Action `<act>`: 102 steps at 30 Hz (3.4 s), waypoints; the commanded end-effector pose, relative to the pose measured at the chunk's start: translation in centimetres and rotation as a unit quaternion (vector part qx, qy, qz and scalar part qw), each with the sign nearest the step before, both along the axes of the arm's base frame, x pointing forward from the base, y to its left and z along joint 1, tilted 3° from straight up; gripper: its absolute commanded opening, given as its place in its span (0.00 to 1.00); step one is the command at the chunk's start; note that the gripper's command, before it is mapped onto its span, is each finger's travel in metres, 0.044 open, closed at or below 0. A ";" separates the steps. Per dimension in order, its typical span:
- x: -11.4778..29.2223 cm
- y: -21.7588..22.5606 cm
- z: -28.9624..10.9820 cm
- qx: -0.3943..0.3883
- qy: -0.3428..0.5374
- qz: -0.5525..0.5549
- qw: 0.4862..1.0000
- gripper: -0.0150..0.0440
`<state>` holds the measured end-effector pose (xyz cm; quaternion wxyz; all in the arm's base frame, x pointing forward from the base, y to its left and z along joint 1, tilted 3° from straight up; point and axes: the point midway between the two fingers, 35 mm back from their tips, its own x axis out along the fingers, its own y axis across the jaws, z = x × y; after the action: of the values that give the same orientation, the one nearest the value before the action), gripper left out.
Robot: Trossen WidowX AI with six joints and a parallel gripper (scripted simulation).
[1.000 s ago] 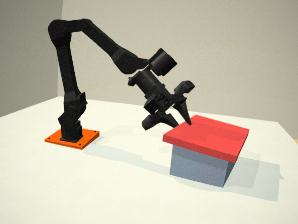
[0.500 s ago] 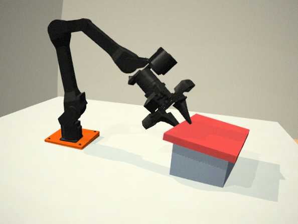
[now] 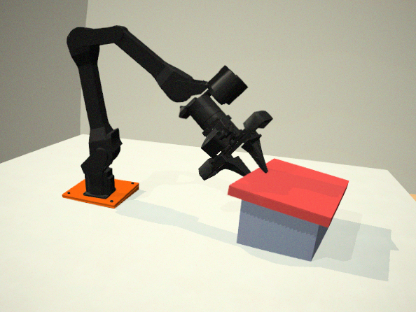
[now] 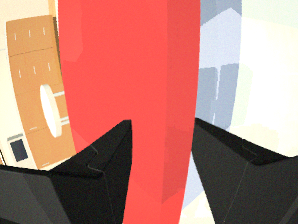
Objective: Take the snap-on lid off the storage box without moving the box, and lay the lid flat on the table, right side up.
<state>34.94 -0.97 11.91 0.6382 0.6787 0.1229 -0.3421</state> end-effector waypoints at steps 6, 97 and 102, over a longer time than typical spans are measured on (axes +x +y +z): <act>0.1 0.0 0.0 0.000 0.000 0.000 1.000 0.25; 1.1 -0.2 3.7 0.000 -0.001 0.000 1.000 0.25; 1.4 -0.2 4.3 0.000 -0.001 0.000 1.000 0.25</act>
<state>36.07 -1.19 15.63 0.6378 0.6785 0.1220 -0.3434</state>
